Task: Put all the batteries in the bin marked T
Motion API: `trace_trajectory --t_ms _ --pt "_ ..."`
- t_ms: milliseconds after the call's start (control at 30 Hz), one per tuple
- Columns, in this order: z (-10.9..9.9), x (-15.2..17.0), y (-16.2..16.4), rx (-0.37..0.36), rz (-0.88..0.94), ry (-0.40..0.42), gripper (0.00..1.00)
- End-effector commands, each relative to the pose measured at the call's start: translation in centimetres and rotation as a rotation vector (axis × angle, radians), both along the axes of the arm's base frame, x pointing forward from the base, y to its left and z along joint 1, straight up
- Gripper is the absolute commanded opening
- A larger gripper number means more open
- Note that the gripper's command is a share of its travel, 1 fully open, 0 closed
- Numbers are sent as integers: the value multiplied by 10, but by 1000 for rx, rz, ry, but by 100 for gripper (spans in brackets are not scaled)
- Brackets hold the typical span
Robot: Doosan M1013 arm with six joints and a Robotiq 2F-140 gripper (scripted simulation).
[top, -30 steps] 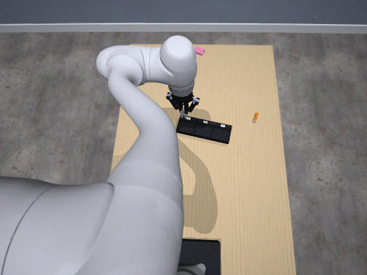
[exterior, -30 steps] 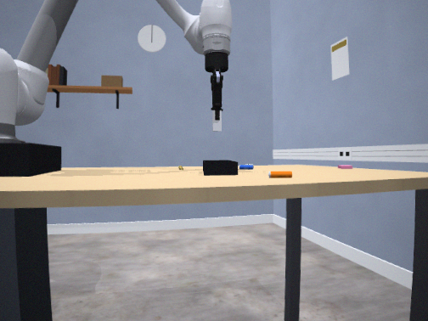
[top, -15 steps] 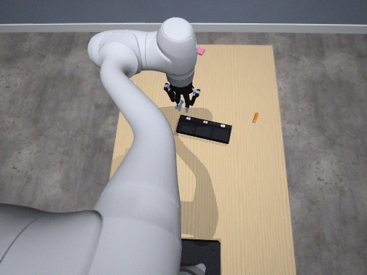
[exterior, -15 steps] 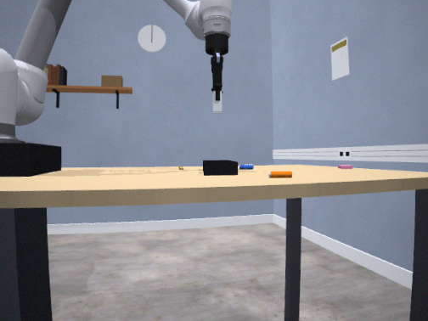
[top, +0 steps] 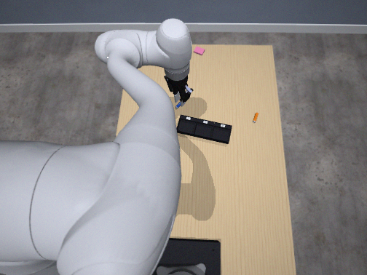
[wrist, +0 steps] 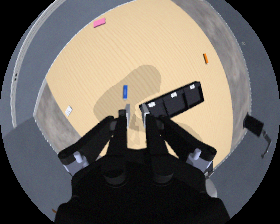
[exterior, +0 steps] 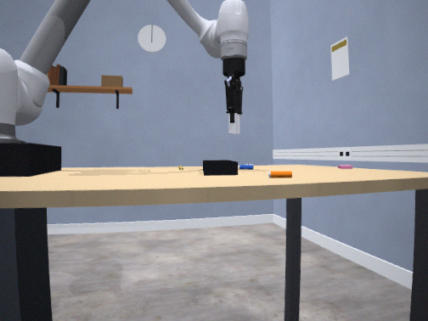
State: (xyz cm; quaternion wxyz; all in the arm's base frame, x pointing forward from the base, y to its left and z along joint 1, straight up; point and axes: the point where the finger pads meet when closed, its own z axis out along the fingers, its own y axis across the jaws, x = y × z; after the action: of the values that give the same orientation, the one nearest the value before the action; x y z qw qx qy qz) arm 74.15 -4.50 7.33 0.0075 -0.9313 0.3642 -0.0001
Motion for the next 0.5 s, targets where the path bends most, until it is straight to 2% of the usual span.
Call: trace_trajectory --t_ms 0,67,200,467 --pt "-24 27 4 -10 -45 2 26" --pt "-24 27 4 -10 -45 2 26" --pt "-42 48 8 -10 -45 2 26" --pt "-42 49 9 -10 -45 2 26"
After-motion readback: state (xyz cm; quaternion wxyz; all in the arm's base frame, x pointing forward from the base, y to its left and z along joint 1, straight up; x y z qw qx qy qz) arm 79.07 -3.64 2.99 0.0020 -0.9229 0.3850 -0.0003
